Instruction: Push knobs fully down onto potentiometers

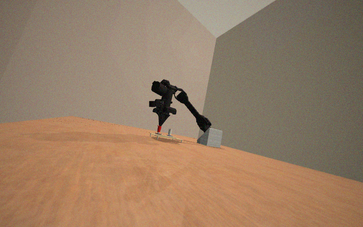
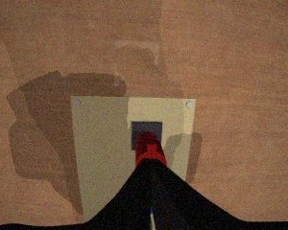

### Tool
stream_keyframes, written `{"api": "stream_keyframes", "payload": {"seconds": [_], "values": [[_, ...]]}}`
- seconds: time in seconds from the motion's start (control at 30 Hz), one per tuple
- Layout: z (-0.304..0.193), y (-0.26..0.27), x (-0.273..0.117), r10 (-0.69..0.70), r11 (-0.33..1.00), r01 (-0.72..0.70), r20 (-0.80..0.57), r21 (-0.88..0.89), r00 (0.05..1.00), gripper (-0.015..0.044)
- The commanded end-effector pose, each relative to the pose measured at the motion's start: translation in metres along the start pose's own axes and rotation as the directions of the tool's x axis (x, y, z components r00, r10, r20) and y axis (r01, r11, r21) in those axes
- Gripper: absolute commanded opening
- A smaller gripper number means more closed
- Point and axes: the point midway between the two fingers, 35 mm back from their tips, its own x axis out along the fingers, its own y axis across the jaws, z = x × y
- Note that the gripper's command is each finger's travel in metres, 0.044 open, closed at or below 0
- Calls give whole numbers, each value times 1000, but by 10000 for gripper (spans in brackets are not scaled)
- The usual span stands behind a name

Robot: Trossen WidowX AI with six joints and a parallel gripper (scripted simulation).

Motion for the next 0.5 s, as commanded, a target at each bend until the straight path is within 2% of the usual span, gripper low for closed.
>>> {"api": "stream_keyframes", "payload": {"seconds": [0.0,0.4,0.47], "values": [[1,-2,2,-1,1000,1,-4,4,1000,0],[1,-2,-16,0,1000,0,-4,4,1000,0],[1,-3,-11,-3,1000,3,-2,0,1000,52]]}}
